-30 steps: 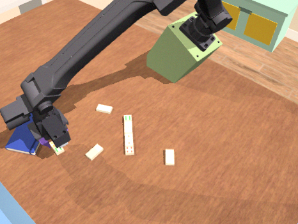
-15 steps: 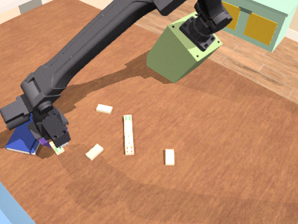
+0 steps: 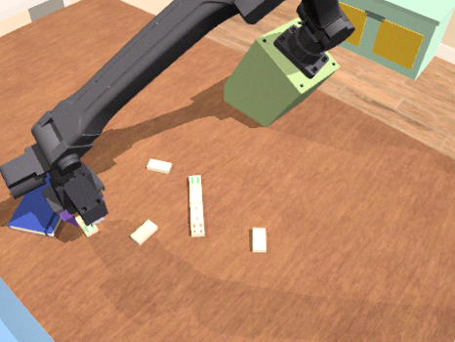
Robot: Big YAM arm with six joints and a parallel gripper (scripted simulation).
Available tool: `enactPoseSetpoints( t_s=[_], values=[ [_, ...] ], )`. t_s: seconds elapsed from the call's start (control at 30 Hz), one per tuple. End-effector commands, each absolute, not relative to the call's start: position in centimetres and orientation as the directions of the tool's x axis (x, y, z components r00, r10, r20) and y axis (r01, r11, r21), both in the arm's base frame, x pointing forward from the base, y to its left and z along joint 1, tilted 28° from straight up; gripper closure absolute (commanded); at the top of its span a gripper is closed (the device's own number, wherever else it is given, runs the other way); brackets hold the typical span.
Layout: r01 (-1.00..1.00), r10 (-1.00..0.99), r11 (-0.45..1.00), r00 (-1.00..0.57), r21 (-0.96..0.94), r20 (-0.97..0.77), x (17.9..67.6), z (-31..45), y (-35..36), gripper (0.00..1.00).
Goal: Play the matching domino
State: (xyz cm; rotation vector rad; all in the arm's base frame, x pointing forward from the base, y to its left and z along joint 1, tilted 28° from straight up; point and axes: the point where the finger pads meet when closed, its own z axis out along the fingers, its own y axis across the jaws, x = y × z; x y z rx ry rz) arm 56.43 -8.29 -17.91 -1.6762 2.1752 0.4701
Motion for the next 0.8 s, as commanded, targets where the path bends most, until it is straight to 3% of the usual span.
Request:
enactPoseSetpoints(
  t_s=[0.0, 0.77],
  values=[
    [-0.970, -0.853, 0.242, -0.228, 0.030, -0.469, 57.1, -17.4, -8.5, 0.58],
    [-0.974, -0.857, 0.225, -0.206, 0.015, -0.472, 57.9, -17.4, -7.9, 0.58]
  ],
)
